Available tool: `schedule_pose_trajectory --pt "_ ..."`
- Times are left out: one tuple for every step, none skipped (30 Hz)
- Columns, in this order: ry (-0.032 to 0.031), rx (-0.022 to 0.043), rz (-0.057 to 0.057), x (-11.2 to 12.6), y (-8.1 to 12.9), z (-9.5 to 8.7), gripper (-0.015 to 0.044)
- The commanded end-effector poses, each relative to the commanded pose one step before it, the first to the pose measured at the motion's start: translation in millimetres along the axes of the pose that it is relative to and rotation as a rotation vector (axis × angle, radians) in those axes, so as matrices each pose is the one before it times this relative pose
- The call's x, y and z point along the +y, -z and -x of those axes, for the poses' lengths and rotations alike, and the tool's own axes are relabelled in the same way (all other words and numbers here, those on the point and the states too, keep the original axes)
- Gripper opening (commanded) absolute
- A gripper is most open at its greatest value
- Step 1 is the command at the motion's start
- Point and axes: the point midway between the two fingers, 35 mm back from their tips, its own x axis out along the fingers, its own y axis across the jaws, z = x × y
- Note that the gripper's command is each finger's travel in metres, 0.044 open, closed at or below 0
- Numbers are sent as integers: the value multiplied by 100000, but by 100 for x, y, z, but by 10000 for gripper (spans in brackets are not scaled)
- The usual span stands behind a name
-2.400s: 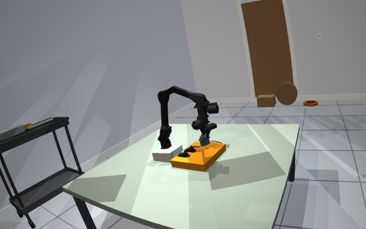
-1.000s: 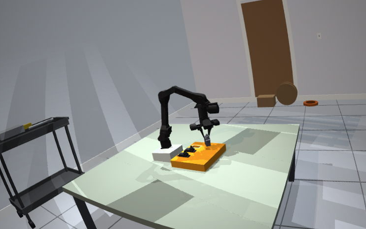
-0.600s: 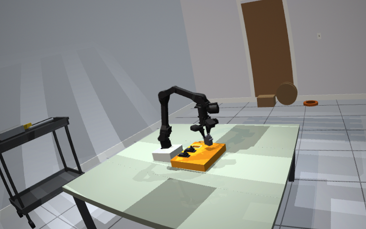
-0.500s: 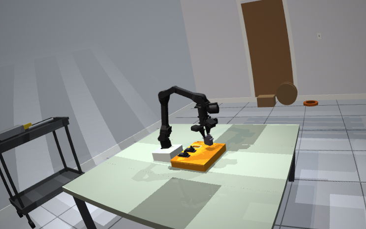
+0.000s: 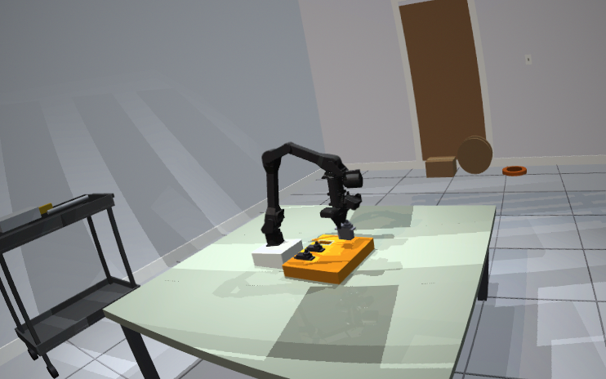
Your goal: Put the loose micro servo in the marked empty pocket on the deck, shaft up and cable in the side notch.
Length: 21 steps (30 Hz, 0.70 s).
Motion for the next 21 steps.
schedule_pose_trajectory --pt "-420 -544 1607 83 248 208 0" --pt "-1 21 -1 2 264 -1 0" --pt "-1 26 -1 2 328 -1 0" --pt "-1 30 -1 2 389 -2 0" --pt "-1 33 -1 2 424 -2 0" --pt "-1 34 -1 2 433 -3 0" --pt "-1 34 -1 2 437 -3 0" --pt "-1 34 -1 2 439 -3 0" --pt "-1 34 -1 2 441 -3 0" --pt "-1 35 -1 1 443 -3 0" --pt "-1 35 -1 2 445 -3 0" --pt "-1 35 -1 1 447 -3 0" --pt "-1 35 -1 1 448 -4 0" --pt "-1 35 -1 1 449 -3 0" --pt "-1 35 -1 1 450 -4 0" --pt "-1 35 -1 1 451 -4 0" --pt "-1 35 -1 0 451 -4 0" --pt "-1 35 -1 1 451 -4 0" --pt "-1 35 -1 -4 450 -10 0" --pt "-1 35 -1 1 451 -4 0" --pt "-1 35 -1 -4 450 -10 0"
